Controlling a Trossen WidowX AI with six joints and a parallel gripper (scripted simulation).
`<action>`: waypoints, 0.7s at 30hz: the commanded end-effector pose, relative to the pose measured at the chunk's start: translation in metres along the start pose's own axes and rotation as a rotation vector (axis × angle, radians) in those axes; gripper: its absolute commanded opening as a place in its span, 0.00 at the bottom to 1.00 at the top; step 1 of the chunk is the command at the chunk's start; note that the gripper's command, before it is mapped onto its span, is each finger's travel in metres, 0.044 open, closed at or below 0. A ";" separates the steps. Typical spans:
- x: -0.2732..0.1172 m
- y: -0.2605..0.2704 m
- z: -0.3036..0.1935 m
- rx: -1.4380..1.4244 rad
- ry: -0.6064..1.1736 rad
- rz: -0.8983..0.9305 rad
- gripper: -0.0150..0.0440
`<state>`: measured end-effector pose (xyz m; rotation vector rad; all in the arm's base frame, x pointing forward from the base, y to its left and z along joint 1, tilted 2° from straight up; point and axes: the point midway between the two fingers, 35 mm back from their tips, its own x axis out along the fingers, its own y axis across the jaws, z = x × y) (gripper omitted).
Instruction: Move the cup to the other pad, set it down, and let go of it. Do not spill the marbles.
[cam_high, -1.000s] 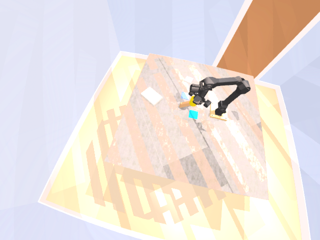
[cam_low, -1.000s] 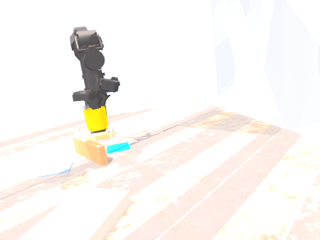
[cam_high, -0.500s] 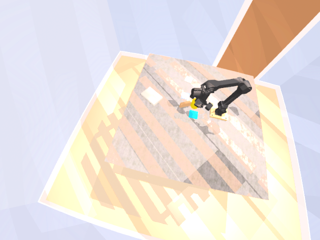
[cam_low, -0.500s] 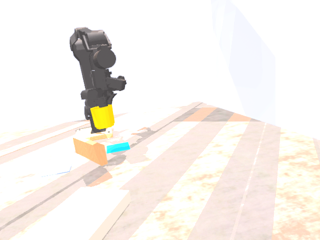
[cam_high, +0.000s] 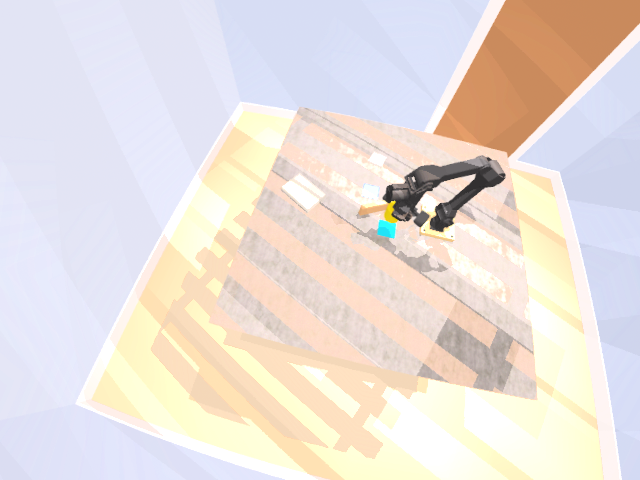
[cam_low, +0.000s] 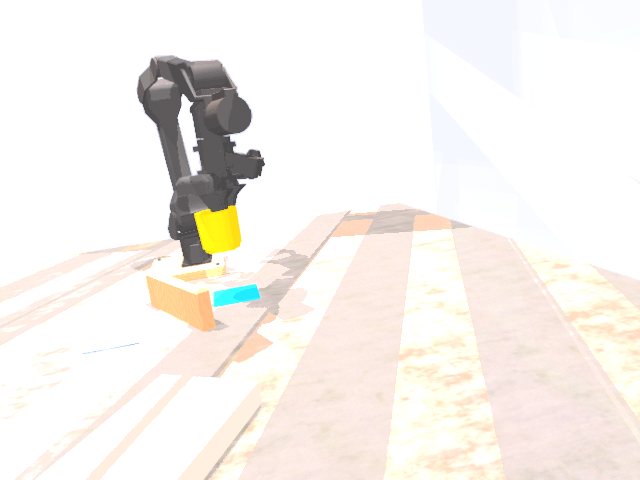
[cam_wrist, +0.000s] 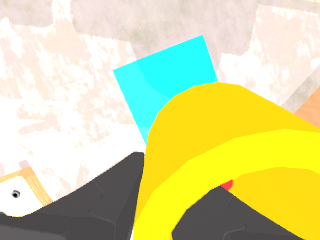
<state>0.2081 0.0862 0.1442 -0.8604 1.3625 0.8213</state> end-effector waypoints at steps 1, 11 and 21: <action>0.000 0.009 0.001 0.004 0.003 -0.002 0.25; 0.006 0.011 0.003 0.004 0.003 -0.001 0.25; 0.017 0.011 0.003 0.004 0.002 -0.001 0.25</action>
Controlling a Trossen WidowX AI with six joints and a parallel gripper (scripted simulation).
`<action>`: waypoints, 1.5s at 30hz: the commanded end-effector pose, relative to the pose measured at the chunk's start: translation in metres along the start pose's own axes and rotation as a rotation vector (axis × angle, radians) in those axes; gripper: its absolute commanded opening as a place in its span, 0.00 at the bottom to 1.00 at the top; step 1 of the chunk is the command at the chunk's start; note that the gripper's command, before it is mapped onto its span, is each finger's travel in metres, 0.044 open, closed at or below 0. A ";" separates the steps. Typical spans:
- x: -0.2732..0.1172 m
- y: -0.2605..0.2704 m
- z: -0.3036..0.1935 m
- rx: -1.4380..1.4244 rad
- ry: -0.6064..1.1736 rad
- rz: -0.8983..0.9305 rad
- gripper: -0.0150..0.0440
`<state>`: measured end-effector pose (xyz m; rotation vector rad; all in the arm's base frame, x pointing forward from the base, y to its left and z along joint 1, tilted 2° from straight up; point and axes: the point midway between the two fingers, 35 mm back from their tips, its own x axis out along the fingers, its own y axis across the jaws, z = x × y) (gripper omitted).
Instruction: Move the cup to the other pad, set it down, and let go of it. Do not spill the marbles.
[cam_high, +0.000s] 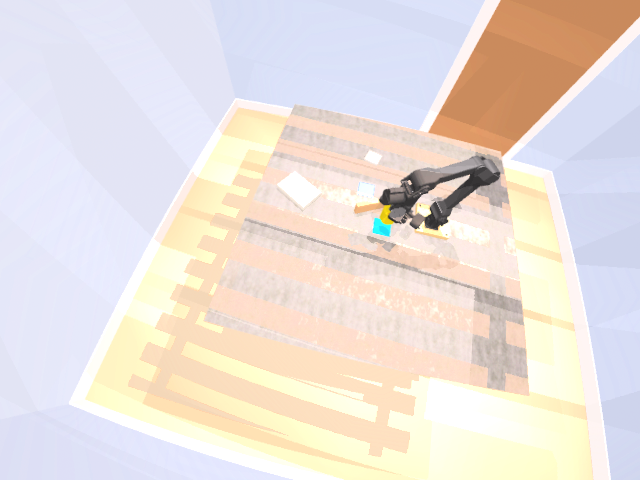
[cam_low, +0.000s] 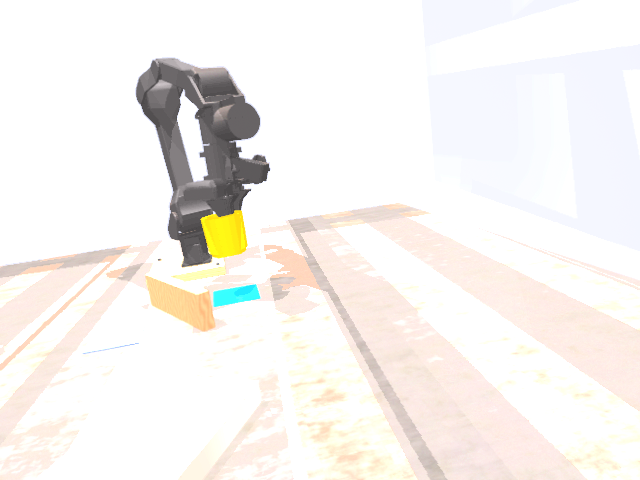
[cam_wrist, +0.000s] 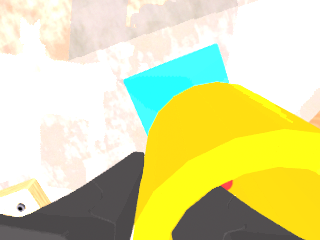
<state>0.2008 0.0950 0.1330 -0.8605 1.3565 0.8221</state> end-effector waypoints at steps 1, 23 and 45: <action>0.007 0.000 -0.001 0.006 0.007 0.001 0.25; 0.032 0.001 0.000 0.006 0.007 0.001 0.25; 0.058 0.002 0.000 0.006 0.007 0.001 0.25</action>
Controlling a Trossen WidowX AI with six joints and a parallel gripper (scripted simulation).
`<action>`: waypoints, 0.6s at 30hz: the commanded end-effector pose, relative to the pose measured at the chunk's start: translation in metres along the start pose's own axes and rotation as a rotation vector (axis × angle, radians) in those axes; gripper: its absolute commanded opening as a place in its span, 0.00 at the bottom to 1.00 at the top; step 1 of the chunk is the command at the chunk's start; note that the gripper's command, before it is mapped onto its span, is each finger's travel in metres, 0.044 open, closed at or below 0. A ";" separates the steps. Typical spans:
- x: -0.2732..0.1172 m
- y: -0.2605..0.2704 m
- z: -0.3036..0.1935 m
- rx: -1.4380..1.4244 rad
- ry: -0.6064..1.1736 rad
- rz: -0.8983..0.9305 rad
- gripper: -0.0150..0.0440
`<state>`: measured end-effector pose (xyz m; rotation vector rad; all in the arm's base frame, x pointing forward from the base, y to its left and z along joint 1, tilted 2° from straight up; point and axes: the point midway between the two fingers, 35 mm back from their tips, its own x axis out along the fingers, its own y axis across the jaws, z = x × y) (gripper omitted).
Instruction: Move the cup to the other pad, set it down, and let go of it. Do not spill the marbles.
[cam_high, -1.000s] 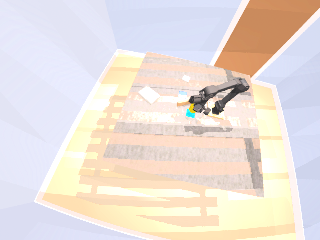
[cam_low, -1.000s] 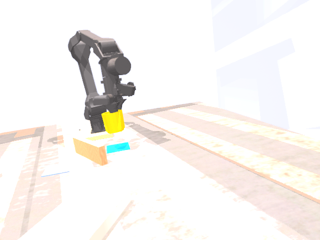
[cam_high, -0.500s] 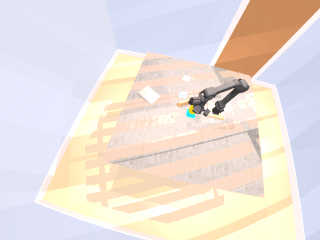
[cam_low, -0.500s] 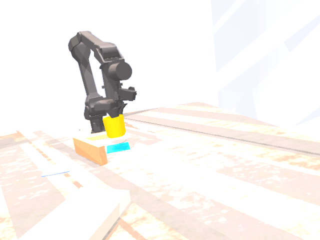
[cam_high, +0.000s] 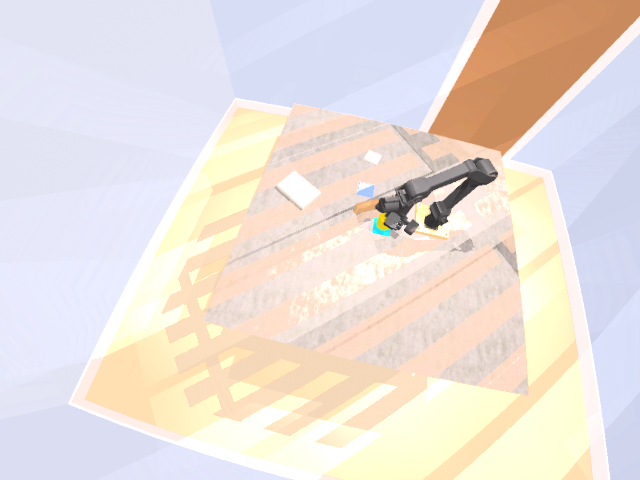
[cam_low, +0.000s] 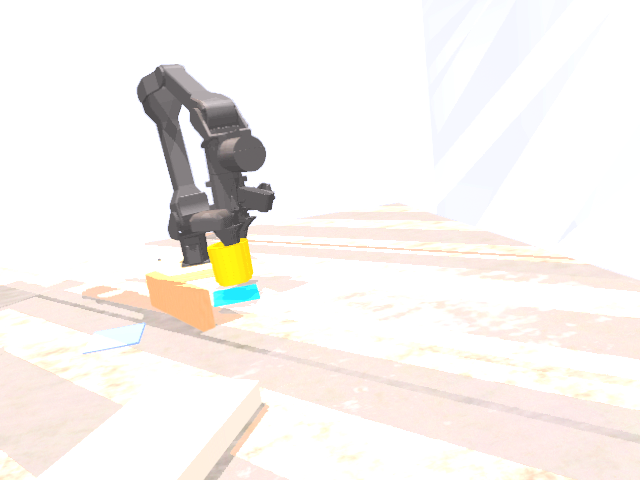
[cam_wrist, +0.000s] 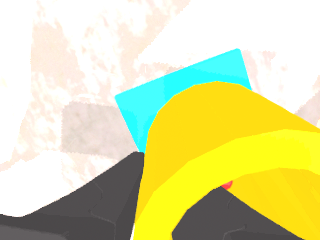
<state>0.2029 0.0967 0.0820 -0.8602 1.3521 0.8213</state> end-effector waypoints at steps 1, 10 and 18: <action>0.008 0.001 -0.002 0.006 0.011 0.004 0.25; 0.019 0.002 -0.003 0.006 0.011 0.004 0.25; 0.018 0.002 -0.002 0.000 0.002 0.002 0.25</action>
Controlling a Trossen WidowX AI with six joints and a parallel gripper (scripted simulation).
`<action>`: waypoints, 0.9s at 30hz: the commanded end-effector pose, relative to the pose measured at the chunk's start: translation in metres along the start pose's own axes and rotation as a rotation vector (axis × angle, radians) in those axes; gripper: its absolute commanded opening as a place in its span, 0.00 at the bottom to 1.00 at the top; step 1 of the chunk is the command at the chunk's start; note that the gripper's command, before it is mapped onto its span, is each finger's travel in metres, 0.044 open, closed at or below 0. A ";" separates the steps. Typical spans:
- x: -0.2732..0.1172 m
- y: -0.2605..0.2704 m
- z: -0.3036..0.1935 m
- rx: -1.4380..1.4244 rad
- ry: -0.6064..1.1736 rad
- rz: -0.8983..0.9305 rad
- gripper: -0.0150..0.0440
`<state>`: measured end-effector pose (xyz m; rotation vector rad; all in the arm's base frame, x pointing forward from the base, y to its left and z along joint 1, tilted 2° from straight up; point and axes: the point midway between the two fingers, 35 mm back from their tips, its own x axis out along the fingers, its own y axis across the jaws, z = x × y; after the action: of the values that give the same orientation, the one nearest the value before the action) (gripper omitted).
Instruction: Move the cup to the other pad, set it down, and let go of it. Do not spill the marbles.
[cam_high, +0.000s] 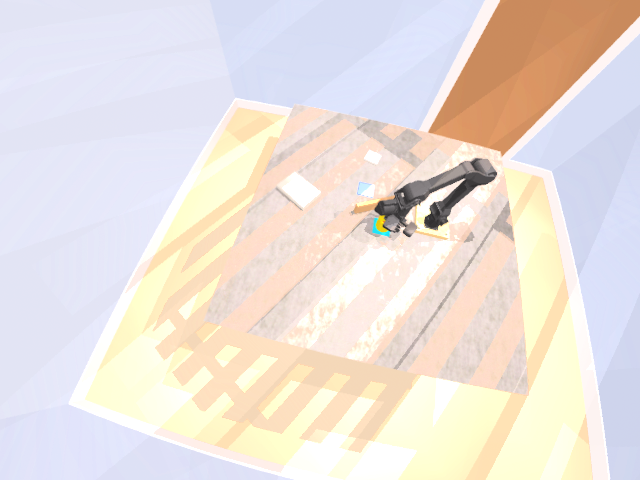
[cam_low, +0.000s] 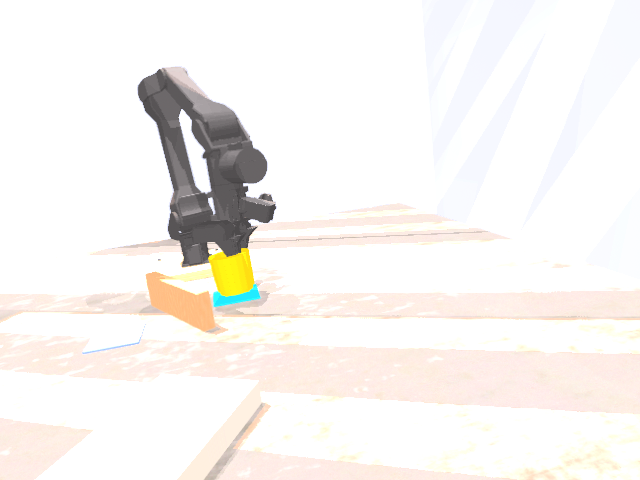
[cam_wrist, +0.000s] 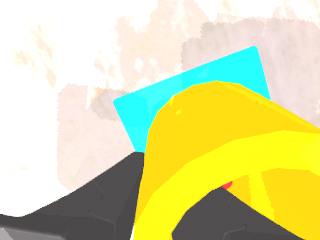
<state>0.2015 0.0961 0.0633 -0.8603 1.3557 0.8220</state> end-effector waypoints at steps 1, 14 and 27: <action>0.000 0.000 0.000 0.000 0.000 0.000 0.25; 0.000 0.000 0.000 0.000 0.000 0.000 0.39; -0.002 0.000 0.000 0.000 0.000 0.000 0.50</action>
<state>0.2017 0.0962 0.0637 -0.8603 1.3555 0.8219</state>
